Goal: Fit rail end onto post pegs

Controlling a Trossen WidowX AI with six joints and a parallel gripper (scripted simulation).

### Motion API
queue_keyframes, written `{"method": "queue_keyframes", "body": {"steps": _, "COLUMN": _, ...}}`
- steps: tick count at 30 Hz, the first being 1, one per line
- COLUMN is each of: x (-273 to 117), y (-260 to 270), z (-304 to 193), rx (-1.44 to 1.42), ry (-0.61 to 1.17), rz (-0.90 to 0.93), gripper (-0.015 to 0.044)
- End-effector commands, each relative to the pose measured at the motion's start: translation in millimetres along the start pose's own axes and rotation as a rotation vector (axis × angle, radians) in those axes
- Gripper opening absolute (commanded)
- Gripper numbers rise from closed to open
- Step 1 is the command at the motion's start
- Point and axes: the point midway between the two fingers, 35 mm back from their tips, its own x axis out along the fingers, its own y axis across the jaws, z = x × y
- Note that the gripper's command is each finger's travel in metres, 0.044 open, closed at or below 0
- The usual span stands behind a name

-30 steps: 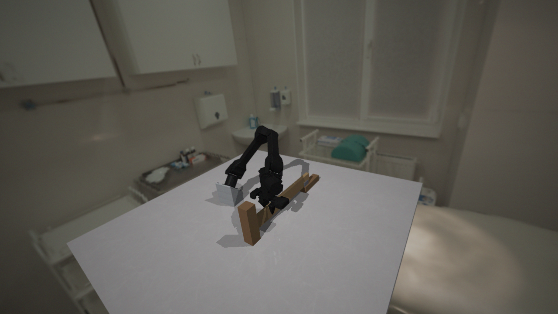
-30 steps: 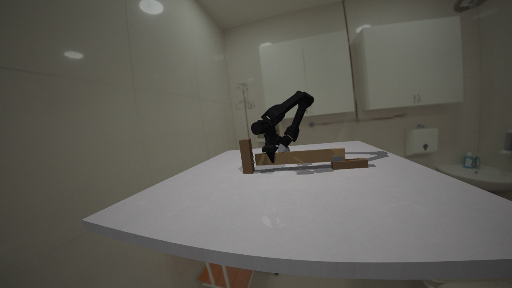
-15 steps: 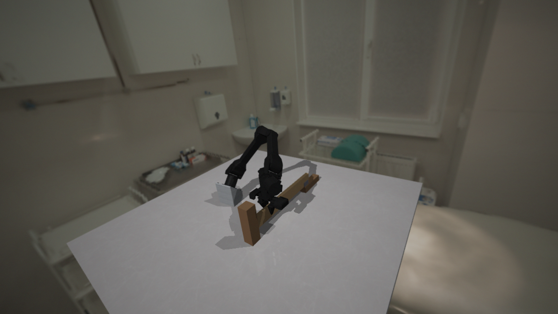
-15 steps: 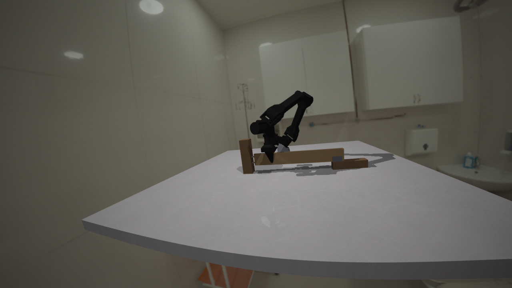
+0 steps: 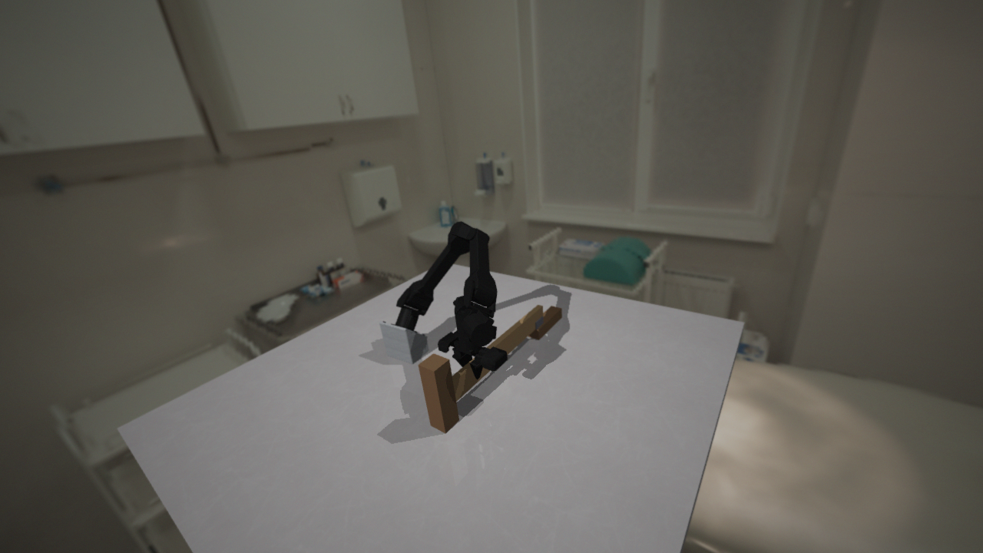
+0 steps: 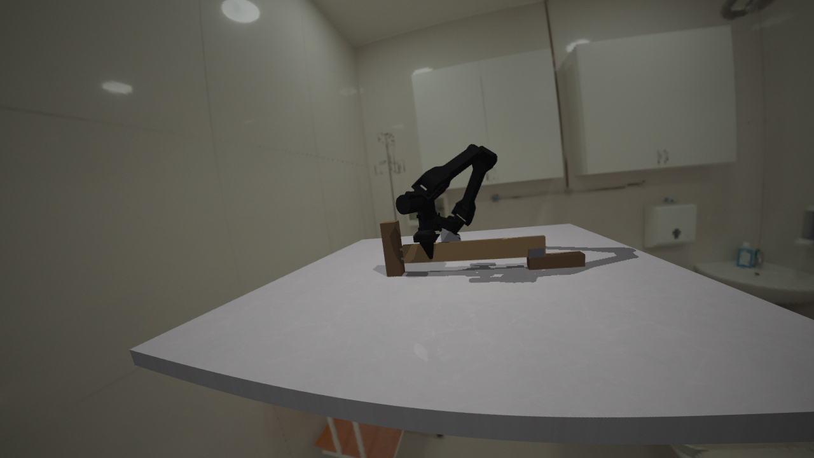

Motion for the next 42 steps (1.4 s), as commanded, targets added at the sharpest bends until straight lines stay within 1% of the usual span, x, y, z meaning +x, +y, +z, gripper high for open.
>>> {"method": "queue_keyframes", "body": {"steps": 1, "x": -1.4, "y": -1.2, "z": -2.6, "rx": -0.003, "ry": 0.001, "rz": -0.007, "gripper": 0.0000}}
{"method": "queue_keyframes", "body": {"steps": 33, "x": -2.6, "y": -1.2, "z": -12.5, "rx": -0.003, "ry": 0.002, "rz": -0.007, "gripper": 0.0000}}
{"method": "queue_keyframes", "body": {"steps": 42, "x": -0.7, "y": -0.3, "z": -10.4, "rx": -0.001, "ry": 0.002, "rz": -0.001, "gripper": 0.0236}}
